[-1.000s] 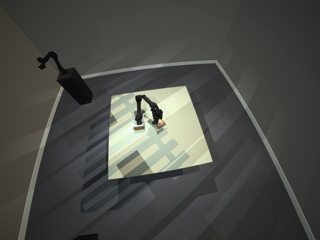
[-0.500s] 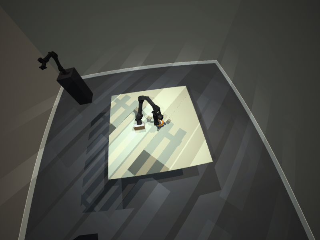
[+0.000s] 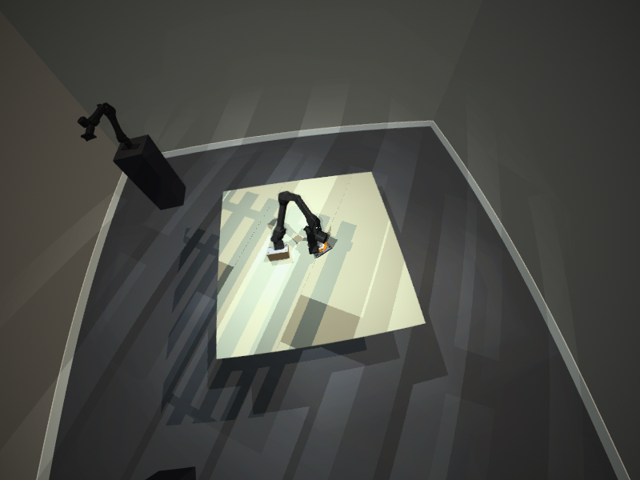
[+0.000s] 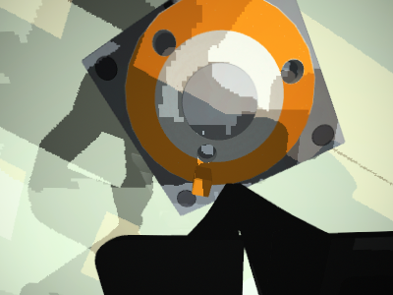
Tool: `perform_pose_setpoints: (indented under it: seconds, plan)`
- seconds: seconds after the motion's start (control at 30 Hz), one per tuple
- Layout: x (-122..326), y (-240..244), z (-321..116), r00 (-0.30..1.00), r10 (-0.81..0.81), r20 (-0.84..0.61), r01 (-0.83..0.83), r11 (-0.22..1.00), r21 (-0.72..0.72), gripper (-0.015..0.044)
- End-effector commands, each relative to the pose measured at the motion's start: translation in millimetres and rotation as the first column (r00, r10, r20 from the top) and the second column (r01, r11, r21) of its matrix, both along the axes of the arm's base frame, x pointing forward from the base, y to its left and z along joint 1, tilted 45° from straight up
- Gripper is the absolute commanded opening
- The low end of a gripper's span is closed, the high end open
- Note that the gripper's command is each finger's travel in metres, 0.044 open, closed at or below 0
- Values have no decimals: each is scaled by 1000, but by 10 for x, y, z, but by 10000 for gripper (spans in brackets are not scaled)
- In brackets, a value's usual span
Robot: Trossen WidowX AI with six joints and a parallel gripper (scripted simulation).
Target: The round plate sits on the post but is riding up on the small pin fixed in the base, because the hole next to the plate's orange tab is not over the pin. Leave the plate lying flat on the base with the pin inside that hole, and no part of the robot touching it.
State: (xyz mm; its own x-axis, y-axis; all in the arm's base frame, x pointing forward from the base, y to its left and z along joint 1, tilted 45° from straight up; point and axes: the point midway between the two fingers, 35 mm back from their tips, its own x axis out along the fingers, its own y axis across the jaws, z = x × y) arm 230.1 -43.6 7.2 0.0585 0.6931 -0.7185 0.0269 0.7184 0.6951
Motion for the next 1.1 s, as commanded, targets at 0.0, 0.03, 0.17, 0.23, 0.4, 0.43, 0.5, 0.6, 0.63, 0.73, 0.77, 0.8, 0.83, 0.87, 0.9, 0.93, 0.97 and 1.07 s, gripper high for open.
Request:
perform_pose_setpoints:
  seconds: [0.0,0.03,0.17,0.23,0.4,0.43,0.5,0.6,0.63,0.73,0.77,0.8,0.83,0.87,0.9,0.93,0.97,1.07]
  plan:
    - [-18,41,-27,1000,-5,-8,5,1000,8,0]
    - [-19,45,-22,1000,-5,-8,5,1000,8,0]
    - [-24,79,11,1000,-5,-8,5,1000,8,0]
    - [-26,101,32,1000,-5,-8,5,1000,8,0]
    - [-27,155,80,1000,-5,-8,5,1000,9,0]
    - [-25,164,87,1000,-5,-8,5,1000,9,0]
    - [-20,182,106,1000,-5,-8,5,1000,9,0]
    - [-8,210,134,1000,-5,-8,5,1000,9,0]
    - [-4,218,142,1000,-5,-8,5,1000,9,0]
    - [13,242,167,1000,-5,-8,5,1000,9,0]
    - [20,250,175,1000,-5,-8,5,1000,10,0]
    - [28,257,182,1000,-5,-8,5,1000,10,0]
    - [38,265,191,1000,-5,-8,5,1000,10,0]
    - [49,271,198,1000,-5,-8,5,1000,10,0]
    - [58,277,205,1000,-5,-8,5,1000,10,0]
    - [67,282,212,1000,-5,-8,5,1000,10,0]
    - [77,287,217,1000,-5,-8,5,1000,10,0]
    - [102,305,236,1000,-5,-8,5,1000,10,0]
